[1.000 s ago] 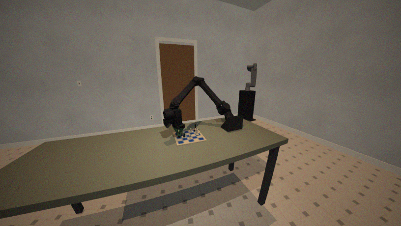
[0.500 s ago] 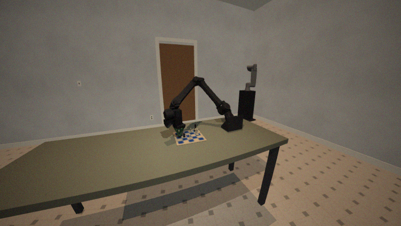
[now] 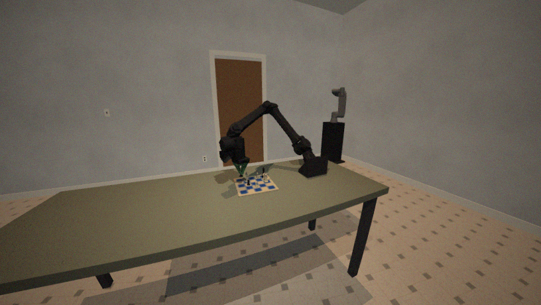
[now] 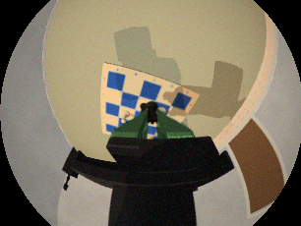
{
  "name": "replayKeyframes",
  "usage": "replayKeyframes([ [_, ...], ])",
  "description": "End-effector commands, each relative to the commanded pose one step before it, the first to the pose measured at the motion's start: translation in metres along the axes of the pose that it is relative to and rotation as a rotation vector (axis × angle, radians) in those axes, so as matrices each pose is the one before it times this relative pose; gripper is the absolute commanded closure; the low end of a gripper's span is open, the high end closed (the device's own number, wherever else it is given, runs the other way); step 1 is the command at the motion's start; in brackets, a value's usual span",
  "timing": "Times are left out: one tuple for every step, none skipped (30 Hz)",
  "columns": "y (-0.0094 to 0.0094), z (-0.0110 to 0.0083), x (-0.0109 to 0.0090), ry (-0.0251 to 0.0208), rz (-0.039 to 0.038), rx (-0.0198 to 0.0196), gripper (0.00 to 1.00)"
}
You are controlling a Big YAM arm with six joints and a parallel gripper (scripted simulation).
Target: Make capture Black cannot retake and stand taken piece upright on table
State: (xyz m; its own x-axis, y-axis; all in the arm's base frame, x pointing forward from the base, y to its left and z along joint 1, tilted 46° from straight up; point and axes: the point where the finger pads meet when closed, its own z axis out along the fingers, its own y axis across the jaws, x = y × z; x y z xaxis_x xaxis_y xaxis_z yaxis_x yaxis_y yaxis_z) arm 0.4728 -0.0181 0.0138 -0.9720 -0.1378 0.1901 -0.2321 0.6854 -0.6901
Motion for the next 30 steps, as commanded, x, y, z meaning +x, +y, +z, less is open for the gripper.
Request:
replayKeyframes([
  [-0.00706, -0.05913, -0.01782, -0.07150, 0.06008, 0.00102, 1.00],
  [0.00003, -0.00512, -0.00009, -0.00020, 0.00011, -0.00027, 1.00],
  [0.00003, -0.00411, -0.00007, -0.00015, 0.00008, -0.00024, 1.00],
  [0.00158, -0.00141, 0.00006, 0.00339, -0.00331, 0.00062, 1.00],
  [0.00754, 0.00590, 0.00054, 0.01684, -0.01618, 0.00350, 1.00],
  [0.00000, 0.00000, 0.00000, 0.00000, 0.00000, 0.00000, 1.00],
  [0.00000, 0.00000, 0.00000, 0.00000, 0.00000, 0.00000, 1.00],
  [-0.00391, 0.02573, 0.01948, 0.06426, -0.00700, 0.00160, 1.00],
  [0.00001, -0.00046, 0.00001, 0.00002, 0.00001, -0.00008, 1.00],
  [-0.00002, -0.00007, 0.00000, -0.00003, 0.00000, 0.00013, 1.00],
  [-0.00027, -0.00041, -0.00056, -0.00110, 0.00104, -0.00021, 1.00],
  [-0.00390, -0.00598, -0.00807, -0.01595, 0.01517, -0.00349, 1.00],
  [0.00034, -0.00215, -0.00335, -0.01084, 0.00673, -0.00123, 1.00],
  [0.00016, -0.00390, -0.00097, -0.01054, 0.00245, -0.00064, 1.00],
  [0.00018, -0.00055, -0.00003, -0.00113, -0.00037, 0.00005, 1.00],
  [-0.00001, -0.00001, -0.00002, -0.00003, 0.00004, -0.00001, 1.00],
  [-0.00182, 0.00035, 0.00255, 0.00157, 0.00190, -0.00017, 1.00],
  [-0.00702, 0.00128, 0.00974, 0.00528, 0.00834, -0.00040, 1.00],
  [-0.00450, -0.00032, 0.00389, -0.00151, 0.00968, 0.00083, 1.00],
  [-0.00744, -0.00045, 0.00657, -0.00250, 0.01622, 0.00145, 1.00],
  [-0.01007, -0.00045, 0.00980, -0.00133, 0.02094, 0.00121, 1.00],
  [-0.01203, -0.00027, 0.01310, 0.00140, 0.02356, 0.00043, 1.00],
  [0.00000, 0.00000, 0.00000, 0.00000, 0.00000, 0.00000, 1.00],
  [0.00000, 0.00000, 0.00000, 0.00000, 0.00000, 0.00000, 1.00],
  [-0.01333, 0.00011, 0.01555, 0.00309, 0.02554, 0.00101, 1.00],
  [-0.01322, 0.00063, 0.01517, -0.00240, 0.03299, -0.00011, 1.00],
  [-0.01288, 0.00104, 0.01606, 0.00056, 0.03011, 0.00092, 1.00],
  [-0.00061, -0.00001, 0.00221, 0.00801, -0.00817, 0.00217, 1.00],
  [-0.01121, 0.00153, 0.01456, -0.00185, 0.03076, 0.00028, 1.00],
  [-0.00932, 0.00163, 0.01234, -0.00309, 0.02851, 0.00004, 1.00],
])
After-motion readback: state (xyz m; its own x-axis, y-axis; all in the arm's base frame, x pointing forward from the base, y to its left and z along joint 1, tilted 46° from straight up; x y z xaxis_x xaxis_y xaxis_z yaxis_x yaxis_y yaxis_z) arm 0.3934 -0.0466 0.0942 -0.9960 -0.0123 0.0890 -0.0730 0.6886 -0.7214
